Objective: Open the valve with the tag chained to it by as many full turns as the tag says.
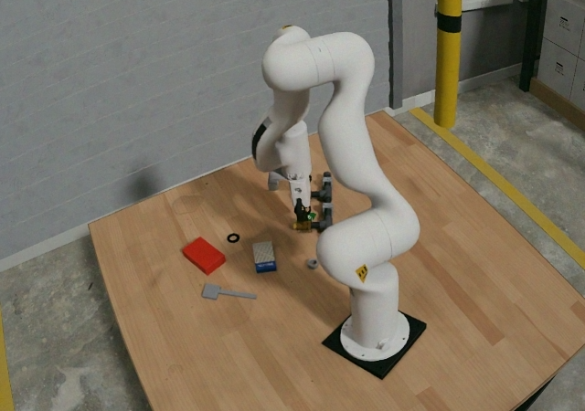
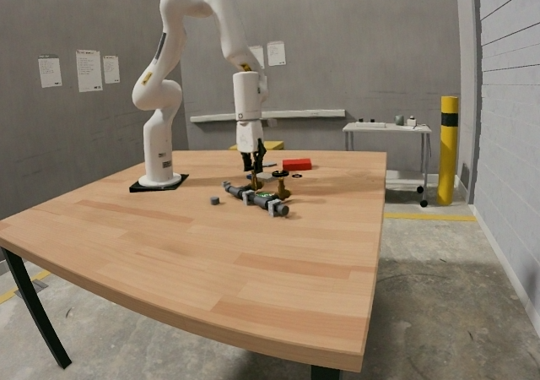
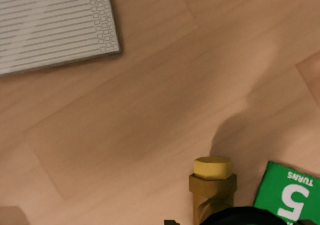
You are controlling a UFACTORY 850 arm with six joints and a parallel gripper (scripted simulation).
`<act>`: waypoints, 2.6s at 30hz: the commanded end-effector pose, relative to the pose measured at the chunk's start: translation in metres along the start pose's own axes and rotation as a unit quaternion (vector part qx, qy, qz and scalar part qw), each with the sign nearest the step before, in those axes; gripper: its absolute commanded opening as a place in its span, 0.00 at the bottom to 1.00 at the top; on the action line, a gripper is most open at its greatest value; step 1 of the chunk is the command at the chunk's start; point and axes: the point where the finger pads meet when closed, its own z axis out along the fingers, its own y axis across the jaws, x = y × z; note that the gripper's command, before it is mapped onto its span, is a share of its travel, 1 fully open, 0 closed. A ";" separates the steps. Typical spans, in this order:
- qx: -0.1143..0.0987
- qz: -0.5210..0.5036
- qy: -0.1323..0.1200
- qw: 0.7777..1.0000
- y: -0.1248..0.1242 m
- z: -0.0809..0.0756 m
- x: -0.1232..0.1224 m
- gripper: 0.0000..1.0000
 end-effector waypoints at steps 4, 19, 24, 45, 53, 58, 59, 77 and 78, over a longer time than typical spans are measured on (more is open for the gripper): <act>0.017 -0.002 0.020 1.000 0.001 0.000 0.000 0.00; 0.017 -0.002 0.020 1.000 0.001 0.000 0.000 1.00; 0.017 -0.002 0.020 1.000 0.001 0.000 0.000 1.00; 0.017 0.002 0.020 1.000 0.001 0.000 0.000 1.00; 0.019 0.086 0.018 0.996 0.001 0.000 0.000 1.00; 0.020 0.153 0.017 0.988 0.001 0.000 0.000 1.00; 0.020 0.180 0.016 0.983 0.001 0.000 0.000 1.00; 0.032 0.608 0.021 0.793 0.001 0.000 0.000 1.00; 0.033 0.626 0.022 0.779 0.001 0.000 0.000 1.00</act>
